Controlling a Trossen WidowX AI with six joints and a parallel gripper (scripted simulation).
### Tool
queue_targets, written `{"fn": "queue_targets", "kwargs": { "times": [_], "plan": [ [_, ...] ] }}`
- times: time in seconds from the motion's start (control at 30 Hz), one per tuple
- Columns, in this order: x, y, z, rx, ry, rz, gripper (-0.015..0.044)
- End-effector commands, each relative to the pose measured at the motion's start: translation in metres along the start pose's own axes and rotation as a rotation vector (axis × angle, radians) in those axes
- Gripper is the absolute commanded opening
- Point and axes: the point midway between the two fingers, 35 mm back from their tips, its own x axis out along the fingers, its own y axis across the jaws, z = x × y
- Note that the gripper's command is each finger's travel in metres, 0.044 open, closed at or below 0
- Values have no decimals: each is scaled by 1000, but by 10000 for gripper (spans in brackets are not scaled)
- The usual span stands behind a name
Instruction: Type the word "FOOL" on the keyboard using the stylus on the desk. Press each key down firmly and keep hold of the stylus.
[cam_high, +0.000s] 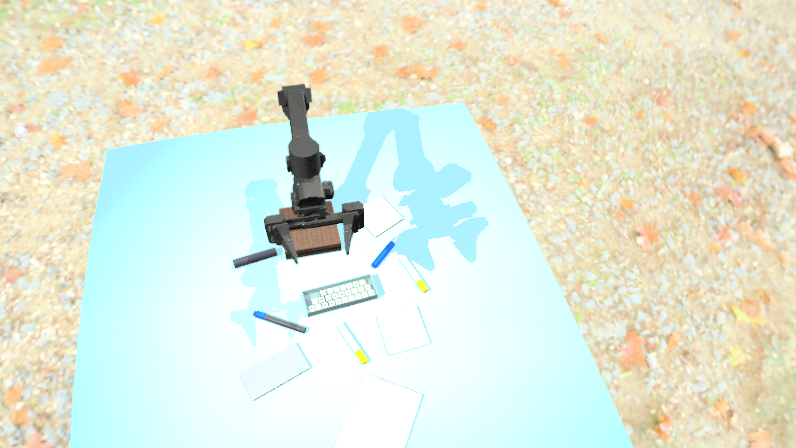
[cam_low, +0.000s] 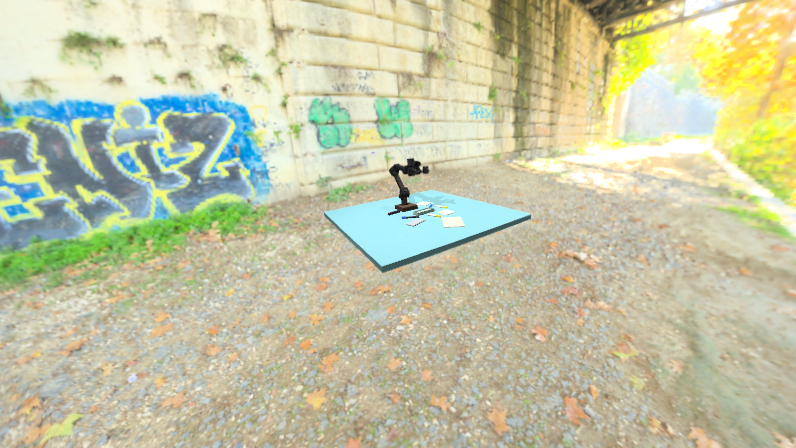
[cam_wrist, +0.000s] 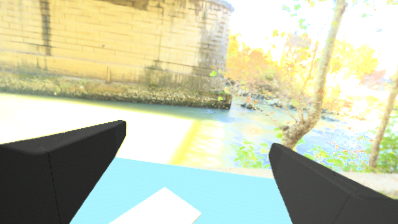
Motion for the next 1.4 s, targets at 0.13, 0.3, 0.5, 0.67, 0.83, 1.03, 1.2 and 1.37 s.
{"fn": "queue_targets", "kwargs": {
  "times": [0.13, 0.3, 0.5, 0.67, 0.83, 1.03, 1.2, 1.37],
  "plan": [
    [13, 12, -32, 30, 139, 36, 309],
    [25, 40, -106, 78, 468, 99, 177],
    [6, 74, -193, 84, 923, 134, 20],
    [-38, 96, -255, 27, 1340, 115, 0],
    [-77, 104, -283, -53, 1620, 68, 0],
    [-77, 104, -283, -53, 1620, 68, 0],
    [-77, 104, -283, -53, 1620, 68, 0],
    [-72, 61, -283, -56, 1619, 64, 0]
  ]
}}
